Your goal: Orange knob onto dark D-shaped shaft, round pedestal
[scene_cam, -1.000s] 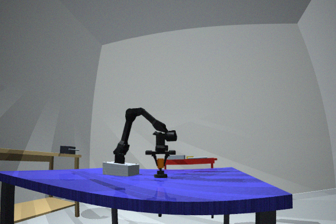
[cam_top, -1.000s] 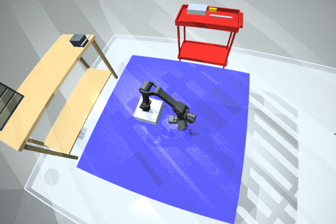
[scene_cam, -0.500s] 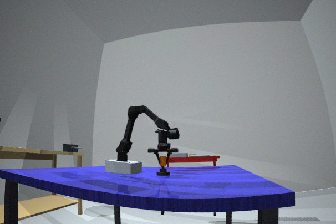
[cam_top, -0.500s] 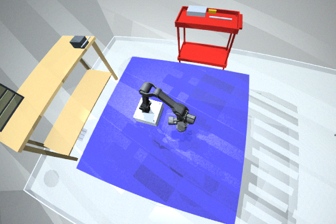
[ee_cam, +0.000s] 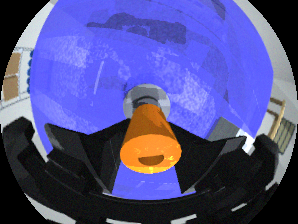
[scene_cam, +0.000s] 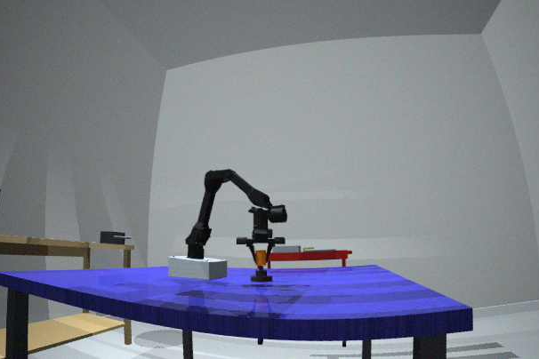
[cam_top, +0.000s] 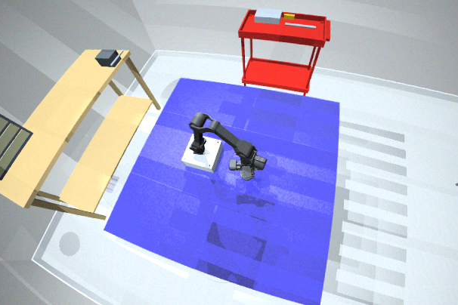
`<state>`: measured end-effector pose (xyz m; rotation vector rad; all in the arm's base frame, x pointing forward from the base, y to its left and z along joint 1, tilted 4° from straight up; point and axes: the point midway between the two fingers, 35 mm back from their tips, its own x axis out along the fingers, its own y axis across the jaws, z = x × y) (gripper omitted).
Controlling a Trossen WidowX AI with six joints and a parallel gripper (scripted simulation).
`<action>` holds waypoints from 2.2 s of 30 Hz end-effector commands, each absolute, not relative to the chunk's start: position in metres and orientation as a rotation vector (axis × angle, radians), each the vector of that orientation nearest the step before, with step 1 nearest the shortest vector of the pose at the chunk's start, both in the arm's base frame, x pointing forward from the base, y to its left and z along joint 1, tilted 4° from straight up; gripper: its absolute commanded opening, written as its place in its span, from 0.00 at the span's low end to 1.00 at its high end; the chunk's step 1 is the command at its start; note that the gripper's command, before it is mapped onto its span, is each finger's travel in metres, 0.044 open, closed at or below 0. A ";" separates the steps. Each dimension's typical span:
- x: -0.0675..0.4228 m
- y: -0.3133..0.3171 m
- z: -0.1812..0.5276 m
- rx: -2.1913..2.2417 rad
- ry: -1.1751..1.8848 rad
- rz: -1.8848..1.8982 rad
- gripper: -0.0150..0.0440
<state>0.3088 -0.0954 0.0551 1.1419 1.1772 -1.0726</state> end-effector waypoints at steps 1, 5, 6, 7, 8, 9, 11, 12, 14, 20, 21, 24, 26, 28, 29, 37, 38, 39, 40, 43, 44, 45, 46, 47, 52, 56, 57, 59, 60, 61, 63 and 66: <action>0.310 -0.096 0.057 1.197 1.146 -1.123 0.25; 0.311 -0.096 0.054 1.291 1.089 -1.208 0.25; 0.311 -0.096 0.054 1.291 1.089 -1.208 0.25; 0.311 -0.096 0.053 1.291 1.089 -1.208 0.25; 0.311 -0.096 0.053 1.291 1.089 -1.208 0.25; 0.311 -0.096 0.053 1.291 1.089 -1.208 0.25; 0.311 -0.096 0.053 1.291 1.089 -1.208 0.25; 0.311 -0.096 0.053 1.291 1.089 -1.208 0.25; 0.310 -0.096 0.052 1.291 1.089 -1.208 0.25; 0.310 -0.096 0.052 1.291 1.089 -1.208 0.25; 0.310 -0.096 0.052 1.291 1.089 -1.208 0.25; 0.310 -0.096 0.052 1.291 1.089 -1.208 0.25; 0.309 -0.096 0.051 1.291 1.089 -1.208 0.25; 0.309 -0.096 0.051 1.291 1.089 -1.208 0.25; 0.309 -0.096 0.051 1.291 1.089 -1.208 0.25; 0.310 -0.096 0.057 1.298 1.085 -1.214 0.25; 0.310 -0.096 0.057 1.311 1.077 -1.225 0.25; 0.310 -0.096 0.057 1.332 1.063 -1.244 0.25; 0.310 -0.096 0.057 1.356 1.047 -1.266 0.25; 0.311 -0.096 0.055 1.441 0.988 -1.342 0.25; 0.311 -0.096 0.054 1.449 0.982 -1.349 0.25; 0.311 -0.096 0.054 1.449 0.982 -1.349 0.25; 0.311 -0.096 0.053 1.449 0.982 -1.349 0.25; 0.310 -0.096 0.053 1.449 0.982 -1.349 0.25; 0.311 -0.096 0.052 1.449 0.982 -1.349 0.25; 0.311 -0.096 0.052 1.449 0.982 -1.349 0.25; 0.311 -0.096 0.052 1.449 0.982 -1.349 0.25; 0.311 -0.096 0.052 1.449 0.982 -1.349 0.25; 0.311 -0.096 0.052 1.449 0.982 -1.349 0.25; 0.311 -0.096 0.052 1.449 0.982 -1.349 0.25; 0.310 -0.096 0.052 1.449 0.982 -1.349 0.25; 0.310 -0.096 0.051 1.449 0.982 -1.349 0.25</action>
